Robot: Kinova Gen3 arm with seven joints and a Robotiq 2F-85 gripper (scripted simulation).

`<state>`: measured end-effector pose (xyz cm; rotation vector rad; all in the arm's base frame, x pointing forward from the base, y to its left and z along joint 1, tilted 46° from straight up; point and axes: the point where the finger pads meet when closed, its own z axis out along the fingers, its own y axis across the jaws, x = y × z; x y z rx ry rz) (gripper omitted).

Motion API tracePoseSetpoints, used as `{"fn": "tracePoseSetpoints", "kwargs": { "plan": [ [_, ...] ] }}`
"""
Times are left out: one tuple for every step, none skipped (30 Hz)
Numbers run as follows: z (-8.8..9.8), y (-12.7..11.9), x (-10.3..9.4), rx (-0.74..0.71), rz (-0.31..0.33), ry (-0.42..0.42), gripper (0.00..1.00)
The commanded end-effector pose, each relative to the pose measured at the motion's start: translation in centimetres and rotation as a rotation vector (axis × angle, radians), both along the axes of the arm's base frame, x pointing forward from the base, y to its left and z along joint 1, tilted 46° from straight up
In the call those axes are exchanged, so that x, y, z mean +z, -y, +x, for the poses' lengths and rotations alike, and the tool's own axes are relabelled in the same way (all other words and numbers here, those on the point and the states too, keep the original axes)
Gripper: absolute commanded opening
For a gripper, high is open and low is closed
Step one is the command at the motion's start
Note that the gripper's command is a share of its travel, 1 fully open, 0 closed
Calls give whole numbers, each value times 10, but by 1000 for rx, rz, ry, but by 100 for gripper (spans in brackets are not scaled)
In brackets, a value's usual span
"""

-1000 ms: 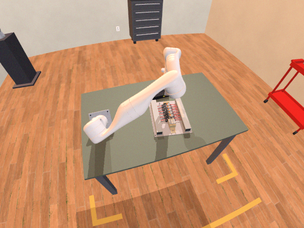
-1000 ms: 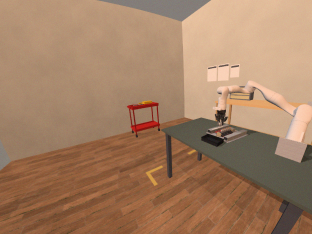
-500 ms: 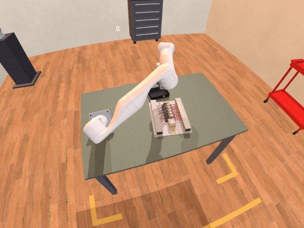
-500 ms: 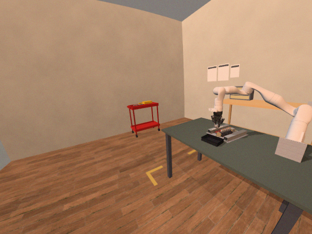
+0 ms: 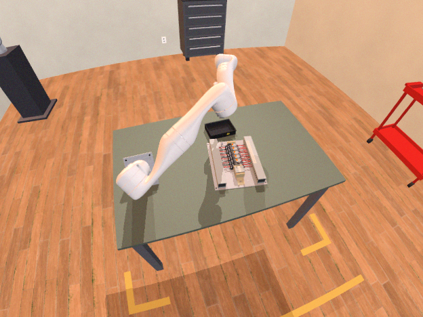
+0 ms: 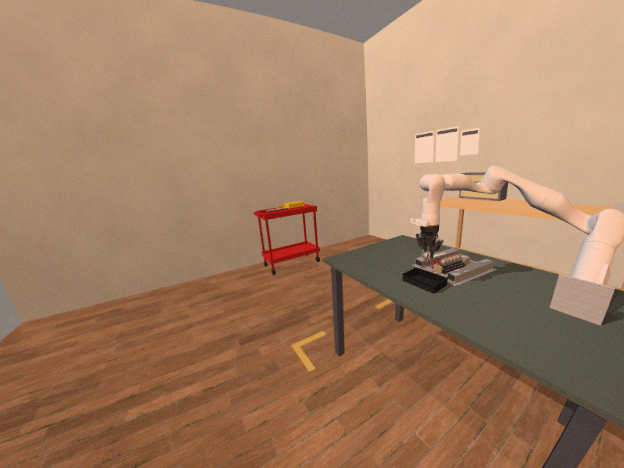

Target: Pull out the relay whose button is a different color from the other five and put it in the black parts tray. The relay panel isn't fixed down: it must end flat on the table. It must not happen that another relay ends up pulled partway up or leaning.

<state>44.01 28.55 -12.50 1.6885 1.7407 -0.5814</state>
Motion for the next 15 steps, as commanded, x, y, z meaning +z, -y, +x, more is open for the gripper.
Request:
{"fn": "tracePoseSetpoints", "kwargs": {
  "plan": [
    [-1,-5,-2,0,0,0,0],
    [-1,-5,-3,0,0,0,0],
    [-1,-6,-4,0,0,0,0],
    [-1,-6,-4,0,0,0,0],
    [-1,-6,-4,0,0,0,0],
    [-1,-6,-4,0,0,0,0],
    [-1,-6,-4,0,0,0,0],
    [-1,-6,-4,0,0,0,0],
    [-1,-6,-4,0,0,0,0],
    [-1,-6,-4,0,0,0,0],
    [-1,-6,-4,0,0,0,0],
    [-1,-6,-4,0,0,0,0],
    [-1,-6,-4,0,0,0,0],
    [-1,-6,-4,0,0,0,0],
    [-1,-6,-4,0,0,0,0]
  ]
}}
